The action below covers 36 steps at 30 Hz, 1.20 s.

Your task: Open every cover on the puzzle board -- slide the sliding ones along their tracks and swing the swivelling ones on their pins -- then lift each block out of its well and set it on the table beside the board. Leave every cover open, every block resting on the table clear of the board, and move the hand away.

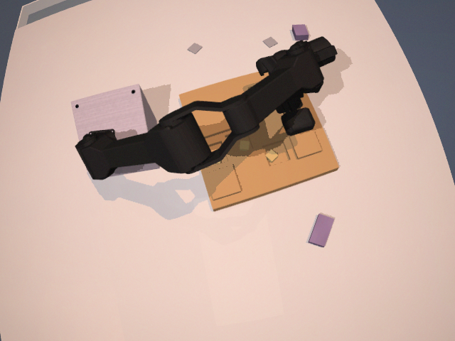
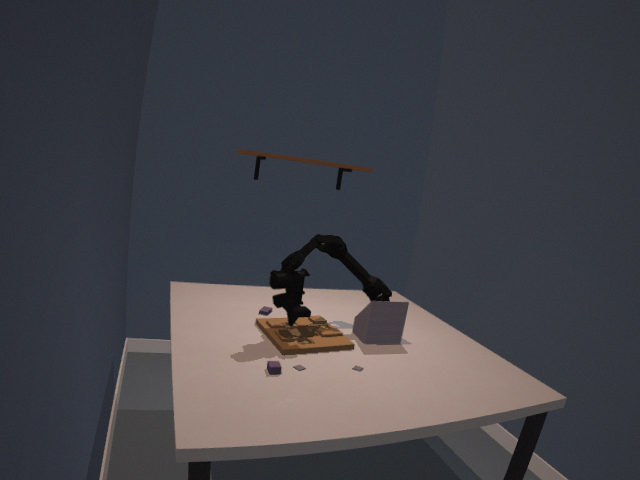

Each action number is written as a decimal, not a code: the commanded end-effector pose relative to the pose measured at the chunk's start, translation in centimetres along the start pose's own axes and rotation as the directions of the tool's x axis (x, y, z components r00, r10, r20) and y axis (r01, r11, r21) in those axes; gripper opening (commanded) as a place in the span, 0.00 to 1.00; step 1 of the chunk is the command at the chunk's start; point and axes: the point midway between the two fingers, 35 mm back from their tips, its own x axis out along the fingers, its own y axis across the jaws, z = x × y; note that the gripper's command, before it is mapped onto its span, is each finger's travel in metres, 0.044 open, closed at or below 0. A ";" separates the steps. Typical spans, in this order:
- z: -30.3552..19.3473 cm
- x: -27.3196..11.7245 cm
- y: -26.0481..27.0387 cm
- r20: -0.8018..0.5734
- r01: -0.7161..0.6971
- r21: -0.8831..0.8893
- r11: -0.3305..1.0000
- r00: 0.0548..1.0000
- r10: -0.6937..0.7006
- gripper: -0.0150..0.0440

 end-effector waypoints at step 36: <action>-10.8 -3.4 -3.8 -0.003 0.002 0.989 0.145 1.000 0.003 0.25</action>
